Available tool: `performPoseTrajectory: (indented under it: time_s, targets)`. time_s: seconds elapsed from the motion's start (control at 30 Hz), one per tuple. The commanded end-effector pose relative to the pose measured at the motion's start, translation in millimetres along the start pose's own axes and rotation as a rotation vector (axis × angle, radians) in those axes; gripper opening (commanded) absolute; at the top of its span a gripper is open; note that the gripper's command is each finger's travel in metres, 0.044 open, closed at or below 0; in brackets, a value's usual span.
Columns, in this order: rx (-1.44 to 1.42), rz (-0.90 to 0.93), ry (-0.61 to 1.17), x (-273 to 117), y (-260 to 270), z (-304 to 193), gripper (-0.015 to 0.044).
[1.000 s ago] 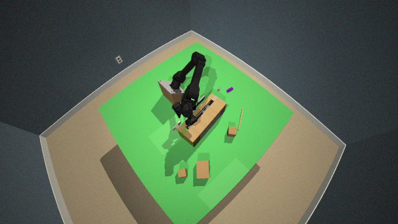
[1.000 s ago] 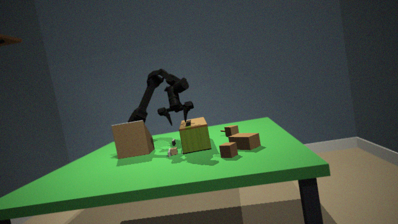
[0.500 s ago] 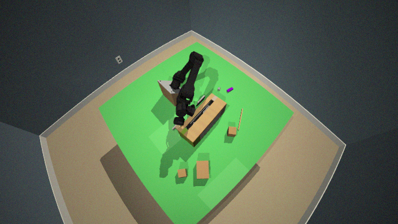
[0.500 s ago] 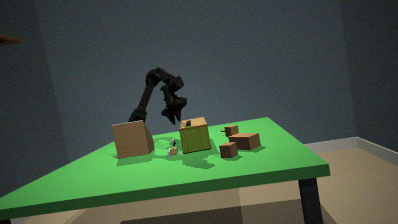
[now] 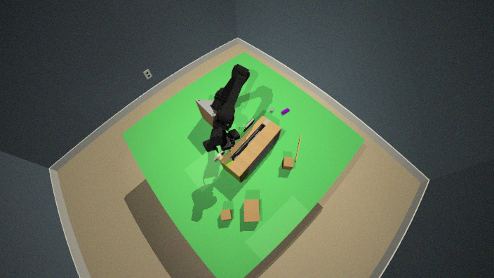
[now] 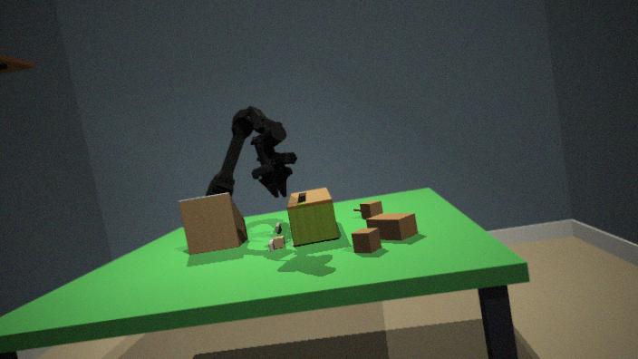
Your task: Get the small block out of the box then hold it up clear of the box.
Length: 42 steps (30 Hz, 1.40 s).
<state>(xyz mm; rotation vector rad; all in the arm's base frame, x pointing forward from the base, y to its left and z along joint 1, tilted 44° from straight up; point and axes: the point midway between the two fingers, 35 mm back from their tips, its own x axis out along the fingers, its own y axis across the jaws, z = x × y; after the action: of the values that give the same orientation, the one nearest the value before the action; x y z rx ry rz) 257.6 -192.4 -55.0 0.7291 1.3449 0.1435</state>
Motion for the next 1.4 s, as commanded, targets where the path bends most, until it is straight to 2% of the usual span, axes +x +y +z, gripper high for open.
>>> performPoseTrajectory:
  time_s: [0.0, 0.5, 1.03, 1.37]
  targets:
    - [0.948, 0.128, 0.017, 2, -11, -7, 0.0285]
    - [1.859, 0.233, 0.114, 0, -22, -11, 0.0285]
    - [2.8, 0.306, 0.344, -3, -32, -16, 0.0285]
    - [2.816, 0.306, 0.349, -4, -32, -16, 0.0285]
